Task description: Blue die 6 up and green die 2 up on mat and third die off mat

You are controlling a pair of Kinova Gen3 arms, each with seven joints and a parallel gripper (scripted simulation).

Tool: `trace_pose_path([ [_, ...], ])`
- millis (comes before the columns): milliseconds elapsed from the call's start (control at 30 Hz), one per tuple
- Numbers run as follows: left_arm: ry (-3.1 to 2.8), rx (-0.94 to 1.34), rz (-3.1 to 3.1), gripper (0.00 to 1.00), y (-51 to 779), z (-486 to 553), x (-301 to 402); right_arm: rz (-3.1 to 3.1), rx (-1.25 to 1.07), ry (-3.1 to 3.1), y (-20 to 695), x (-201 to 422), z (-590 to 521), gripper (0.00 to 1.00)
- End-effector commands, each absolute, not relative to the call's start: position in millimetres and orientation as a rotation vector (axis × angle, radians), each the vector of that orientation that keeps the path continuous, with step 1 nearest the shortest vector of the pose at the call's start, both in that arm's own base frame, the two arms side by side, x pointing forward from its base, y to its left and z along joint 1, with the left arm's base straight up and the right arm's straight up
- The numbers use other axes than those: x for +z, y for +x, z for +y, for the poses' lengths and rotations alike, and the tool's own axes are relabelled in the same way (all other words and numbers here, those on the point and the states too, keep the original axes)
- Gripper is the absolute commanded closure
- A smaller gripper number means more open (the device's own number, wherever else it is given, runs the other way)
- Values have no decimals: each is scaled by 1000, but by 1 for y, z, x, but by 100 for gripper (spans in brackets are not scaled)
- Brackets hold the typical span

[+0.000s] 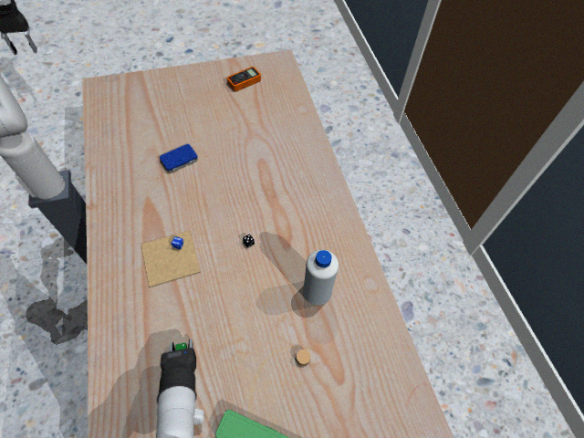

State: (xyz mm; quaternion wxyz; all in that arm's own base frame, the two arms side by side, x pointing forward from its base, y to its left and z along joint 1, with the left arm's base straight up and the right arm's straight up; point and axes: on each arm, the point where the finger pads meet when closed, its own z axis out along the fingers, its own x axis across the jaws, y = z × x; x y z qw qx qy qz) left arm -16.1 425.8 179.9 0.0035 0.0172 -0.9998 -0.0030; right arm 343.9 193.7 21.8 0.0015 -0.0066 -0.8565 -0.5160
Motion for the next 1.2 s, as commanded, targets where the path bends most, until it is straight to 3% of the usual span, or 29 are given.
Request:
trace_pose_path([
  [0, 50, 0, -3141, 0, -14, 425, 180, -2697, -1621, -13, 347, 24, 188, 21],
  [1167, 50, 0, -3141, 0, -14, 425, 180, -2697, -1621, -13, 346, 83, 151, 21],
])
